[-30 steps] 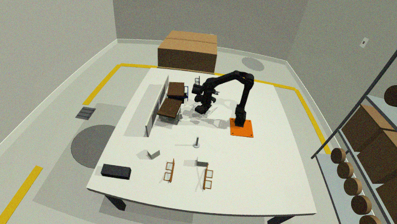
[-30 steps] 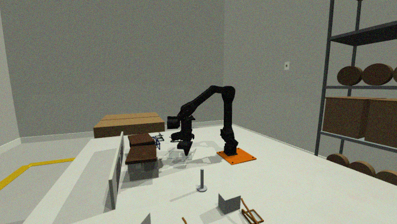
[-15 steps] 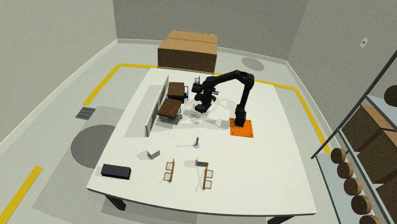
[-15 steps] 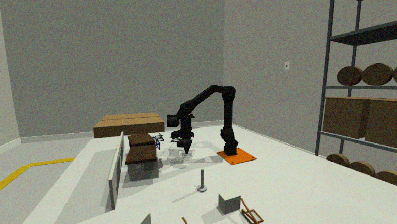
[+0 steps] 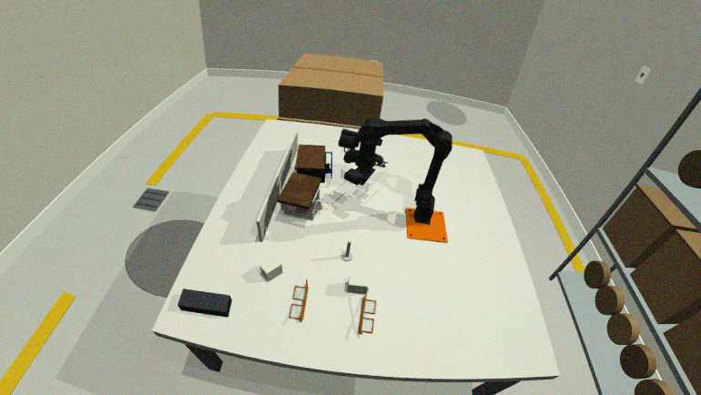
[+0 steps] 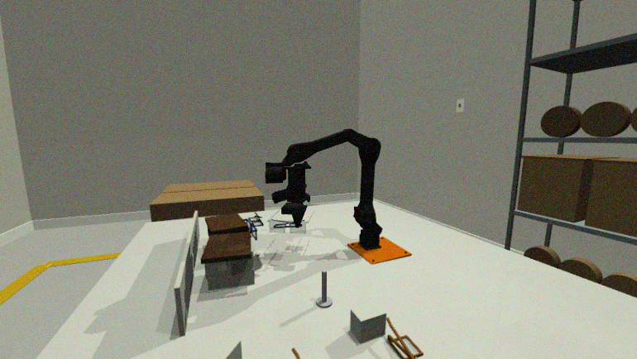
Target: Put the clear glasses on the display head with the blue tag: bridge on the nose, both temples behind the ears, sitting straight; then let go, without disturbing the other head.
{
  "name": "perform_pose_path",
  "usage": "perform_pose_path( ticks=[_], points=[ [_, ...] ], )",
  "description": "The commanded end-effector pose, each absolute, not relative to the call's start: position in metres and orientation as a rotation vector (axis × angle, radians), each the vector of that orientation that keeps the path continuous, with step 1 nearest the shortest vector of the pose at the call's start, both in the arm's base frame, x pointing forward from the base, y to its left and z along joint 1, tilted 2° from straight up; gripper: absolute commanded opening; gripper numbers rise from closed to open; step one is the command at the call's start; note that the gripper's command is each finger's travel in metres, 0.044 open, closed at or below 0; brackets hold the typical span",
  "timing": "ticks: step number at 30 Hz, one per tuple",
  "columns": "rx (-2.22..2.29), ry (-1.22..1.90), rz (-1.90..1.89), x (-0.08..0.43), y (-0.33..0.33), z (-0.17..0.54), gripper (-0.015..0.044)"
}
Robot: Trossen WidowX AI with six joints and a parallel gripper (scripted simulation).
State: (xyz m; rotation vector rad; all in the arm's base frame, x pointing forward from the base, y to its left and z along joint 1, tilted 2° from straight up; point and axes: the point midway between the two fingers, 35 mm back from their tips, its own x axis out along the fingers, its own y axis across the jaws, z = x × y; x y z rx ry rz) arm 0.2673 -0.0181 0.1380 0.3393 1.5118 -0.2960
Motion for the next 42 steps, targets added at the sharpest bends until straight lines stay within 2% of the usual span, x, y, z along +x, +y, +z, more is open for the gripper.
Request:
perform_pose_path(
  ticks=[1,8,21,42],
  points=[
    [0.339,1.510,-0.287,0.266,-0.018,0.157,0.0000],
    [0.318,1.512,-0.247,0.264,-0.022,0.158,0.0000],
    [0.149,1.483,0.057,0.251,-0.042,0.165,0.0000],
    [-0.179,1.273,0.483,0.230,-0.069,0.179,0.0000]
  ],
)
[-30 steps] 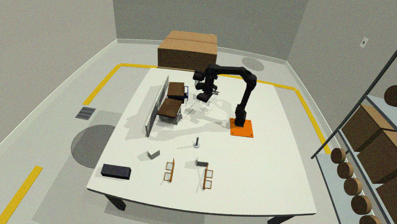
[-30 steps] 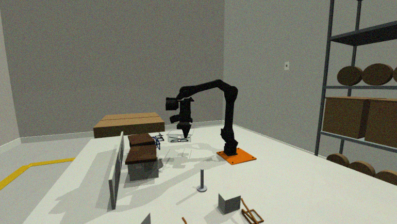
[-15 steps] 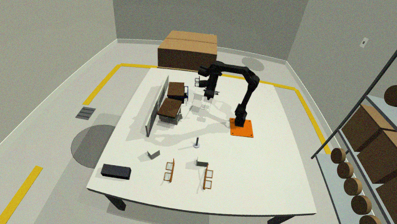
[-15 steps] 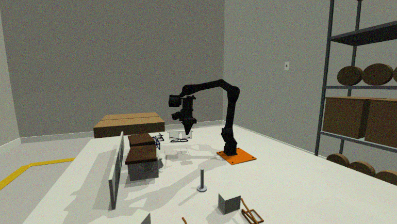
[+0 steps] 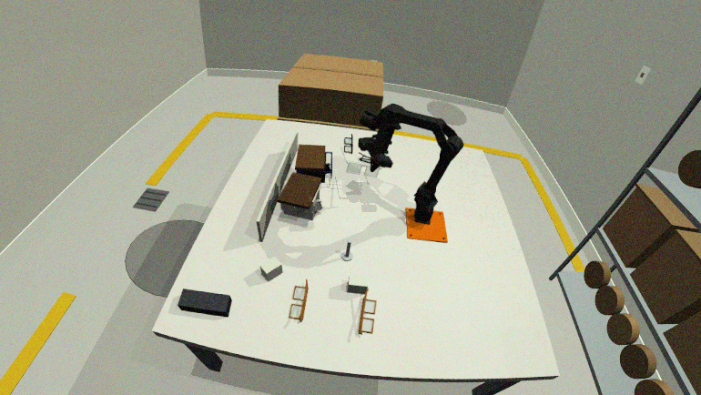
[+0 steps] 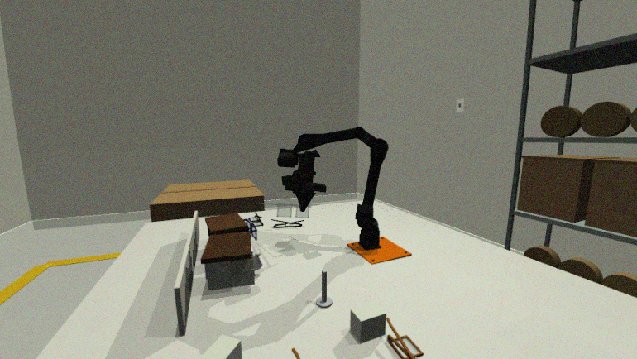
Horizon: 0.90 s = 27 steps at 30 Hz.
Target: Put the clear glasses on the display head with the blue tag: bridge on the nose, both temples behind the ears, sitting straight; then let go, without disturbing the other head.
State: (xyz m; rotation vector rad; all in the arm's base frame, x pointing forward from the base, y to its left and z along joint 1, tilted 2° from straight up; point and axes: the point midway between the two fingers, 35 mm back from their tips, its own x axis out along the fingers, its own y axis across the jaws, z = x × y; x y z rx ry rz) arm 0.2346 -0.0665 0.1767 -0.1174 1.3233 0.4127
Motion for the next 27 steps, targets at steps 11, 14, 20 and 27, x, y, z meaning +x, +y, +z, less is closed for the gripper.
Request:
perform_pose_path(
  ticks=[11,14,20,27],
  points=[
    [-0.386,1.108,0.644,0.218,-0.081,0.188,0.0000],
    [-0.447,1.060,0.680,0.215,-0.084,0.190,0.0000],
    [-0.575,0.960,0.740,0.209,-0.090,0.195,0.0000],
    [-0.734,0.841,0.792,0.202,-0.097,0.201,0.0000]
  ],
)
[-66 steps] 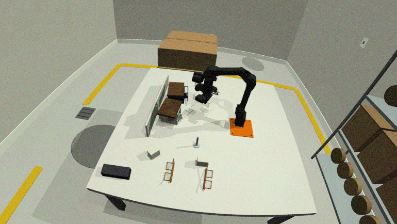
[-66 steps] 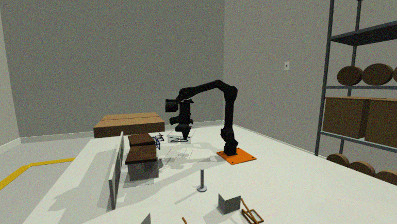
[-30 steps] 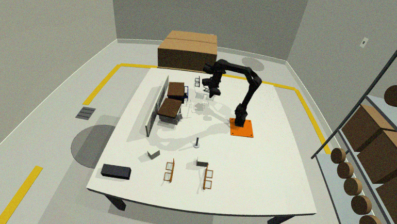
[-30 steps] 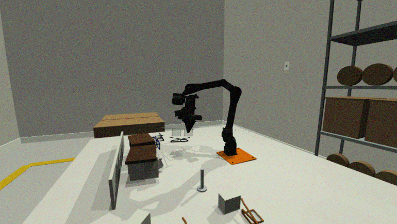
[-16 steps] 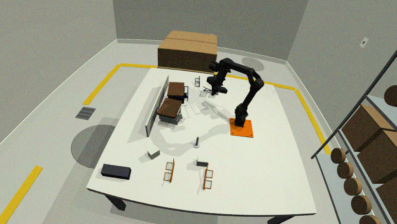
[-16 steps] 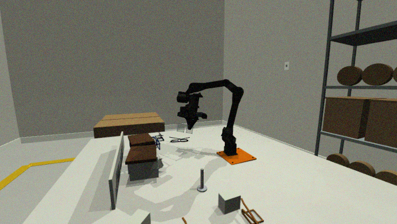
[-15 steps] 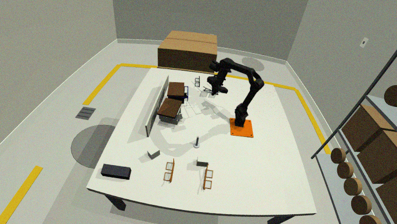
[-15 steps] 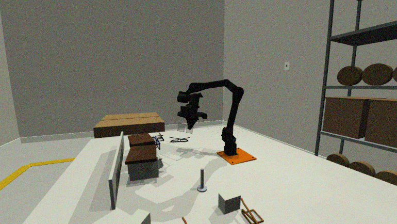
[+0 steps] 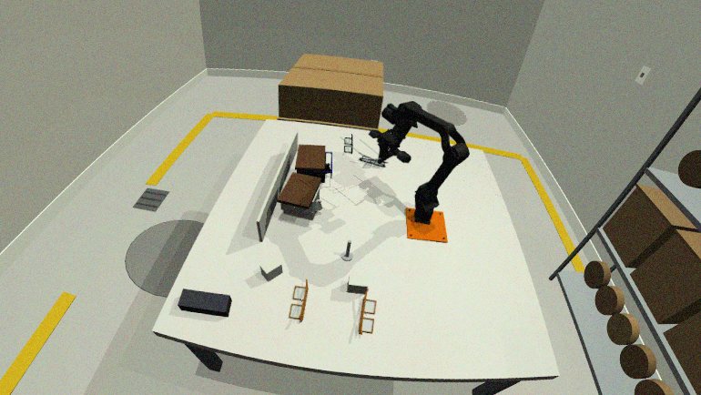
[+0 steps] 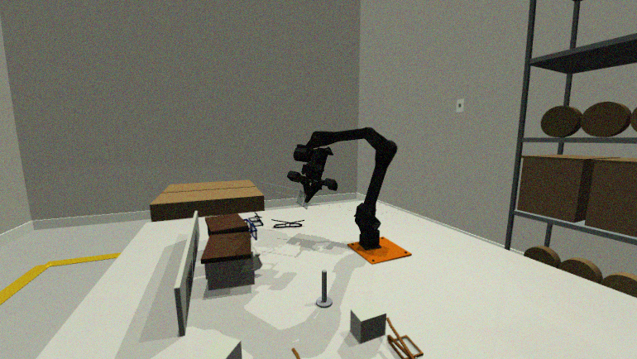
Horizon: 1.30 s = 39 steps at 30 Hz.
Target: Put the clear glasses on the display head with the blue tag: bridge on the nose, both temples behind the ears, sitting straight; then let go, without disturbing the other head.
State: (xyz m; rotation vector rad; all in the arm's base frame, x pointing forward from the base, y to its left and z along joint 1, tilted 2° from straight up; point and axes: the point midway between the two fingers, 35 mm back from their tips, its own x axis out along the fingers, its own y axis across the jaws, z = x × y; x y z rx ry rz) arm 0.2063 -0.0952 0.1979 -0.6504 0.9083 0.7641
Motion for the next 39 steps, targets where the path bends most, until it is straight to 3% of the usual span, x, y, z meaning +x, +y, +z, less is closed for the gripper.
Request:
perform_pose_path(
  ticks=[1,30,39],
  points=[
    [-0.758,0.824,0.798,0.201,-0.098,0.202,0.0000],
    [-1.536,0.395,0.818,0.172,-0.120,0.230,0.0000],
    [-1.531,0.404,0.818,0.172,-0.122,0.229,0.0000]
  ],
)
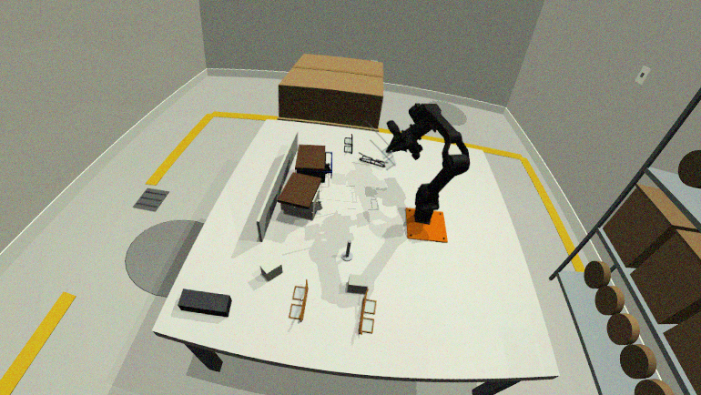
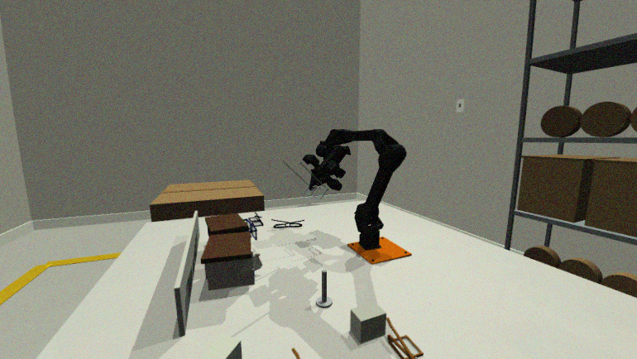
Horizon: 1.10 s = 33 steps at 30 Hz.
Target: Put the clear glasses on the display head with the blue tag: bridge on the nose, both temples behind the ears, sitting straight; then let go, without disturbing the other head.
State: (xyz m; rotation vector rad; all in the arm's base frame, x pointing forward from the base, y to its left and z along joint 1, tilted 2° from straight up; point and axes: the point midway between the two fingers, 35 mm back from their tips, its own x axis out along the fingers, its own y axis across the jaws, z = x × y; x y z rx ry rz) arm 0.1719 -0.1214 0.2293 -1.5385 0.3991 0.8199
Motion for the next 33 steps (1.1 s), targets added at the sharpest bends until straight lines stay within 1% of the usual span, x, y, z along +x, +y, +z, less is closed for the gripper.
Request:
perform_pose_path(
  ticks=[1,19,33],
  points=[
    [-1.531,0.404,0.818,0.172,-0.122,0.229,0.0000],
    [-1.524,0.406,0.825,0.173,-0.121,0.229,0.0000],
    [-1.364,0.478,0.988,0.190,-0.097,0.213,0.0000]
  ],
)
